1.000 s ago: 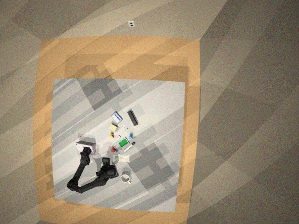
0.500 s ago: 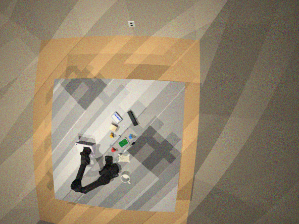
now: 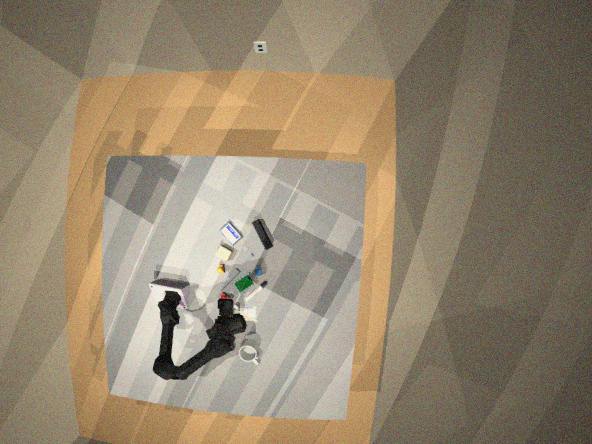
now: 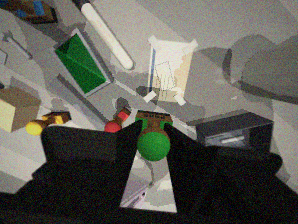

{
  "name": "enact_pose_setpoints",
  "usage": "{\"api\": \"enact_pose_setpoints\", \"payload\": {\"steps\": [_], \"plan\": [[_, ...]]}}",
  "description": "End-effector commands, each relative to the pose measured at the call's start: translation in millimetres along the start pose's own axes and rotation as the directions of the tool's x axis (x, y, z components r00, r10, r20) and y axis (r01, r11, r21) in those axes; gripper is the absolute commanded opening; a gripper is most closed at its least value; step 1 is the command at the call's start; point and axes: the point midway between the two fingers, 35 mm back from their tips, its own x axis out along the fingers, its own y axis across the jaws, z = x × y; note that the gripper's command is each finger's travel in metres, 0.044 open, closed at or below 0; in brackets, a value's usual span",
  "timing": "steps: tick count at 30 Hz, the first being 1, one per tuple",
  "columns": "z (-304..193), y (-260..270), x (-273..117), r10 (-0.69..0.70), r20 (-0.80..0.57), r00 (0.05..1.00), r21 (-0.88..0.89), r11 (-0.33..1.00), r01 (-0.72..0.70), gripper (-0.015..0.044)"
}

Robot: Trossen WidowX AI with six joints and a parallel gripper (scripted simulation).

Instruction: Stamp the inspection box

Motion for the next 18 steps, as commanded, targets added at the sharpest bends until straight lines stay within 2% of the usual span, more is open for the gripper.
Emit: {"api": "enact_pose_setpoints", "payload": {"steps": [1, 18], "plan": [[10, 14, -2, 0.008, 0.007, 1.000, 0.006, 1.000, -0.008, 0.0000], [42, 91, 2, 0.006, 0.008, 1.000, 0.010, 1.000, -0.006, 0.0000]]}}
